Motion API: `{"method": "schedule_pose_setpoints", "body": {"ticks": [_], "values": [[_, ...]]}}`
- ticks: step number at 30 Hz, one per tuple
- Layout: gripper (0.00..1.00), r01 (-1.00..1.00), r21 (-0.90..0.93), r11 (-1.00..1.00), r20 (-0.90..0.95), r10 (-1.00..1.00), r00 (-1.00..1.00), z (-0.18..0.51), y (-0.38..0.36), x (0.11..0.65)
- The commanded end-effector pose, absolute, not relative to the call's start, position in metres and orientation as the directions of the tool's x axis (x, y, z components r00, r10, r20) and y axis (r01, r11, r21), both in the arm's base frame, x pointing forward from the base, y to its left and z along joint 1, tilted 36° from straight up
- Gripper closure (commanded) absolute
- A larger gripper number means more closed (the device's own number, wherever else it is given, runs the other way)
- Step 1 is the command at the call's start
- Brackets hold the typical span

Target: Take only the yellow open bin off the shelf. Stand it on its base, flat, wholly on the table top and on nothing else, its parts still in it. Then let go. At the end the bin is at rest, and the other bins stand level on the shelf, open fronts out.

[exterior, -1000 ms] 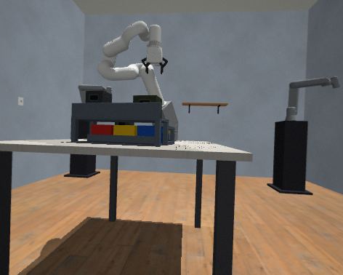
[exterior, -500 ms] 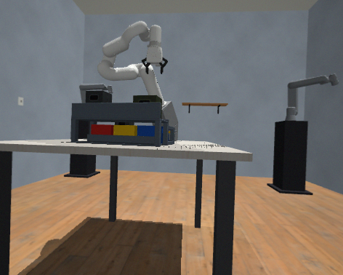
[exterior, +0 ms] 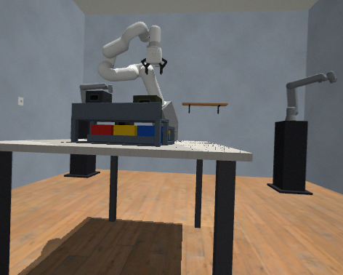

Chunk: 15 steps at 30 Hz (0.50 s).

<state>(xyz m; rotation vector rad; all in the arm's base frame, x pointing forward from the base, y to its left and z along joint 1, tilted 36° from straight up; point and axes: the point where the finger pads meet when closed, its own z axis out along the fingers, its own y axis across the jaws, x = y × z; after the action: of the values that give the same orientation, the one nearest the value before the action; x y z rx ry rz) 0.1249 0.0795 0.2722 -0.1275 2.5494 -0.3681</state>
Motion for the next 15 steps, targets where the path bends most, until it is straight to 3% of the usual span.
{"method": "schedule_pose_setpoints", "body": {"ticks": [1,7,8,15], "values": [[0.0,-0.013,-0.284,0.959,-0.513,-0.163,-0.843,0.261,0.048,0.161],[0.0,-0.013,-0.284,0.959,-0.513,-0.163,-0.843,0.261,0.048,0.161],[0.0,-0.014,-0.285,0.958,-0.514,-0.166,-0.842,0.27,0.073,0.133],[0.0,-0.013,-0.284,0.959,-0.513,-0.163,-0.843,0.26,0.044,0.165]]}}
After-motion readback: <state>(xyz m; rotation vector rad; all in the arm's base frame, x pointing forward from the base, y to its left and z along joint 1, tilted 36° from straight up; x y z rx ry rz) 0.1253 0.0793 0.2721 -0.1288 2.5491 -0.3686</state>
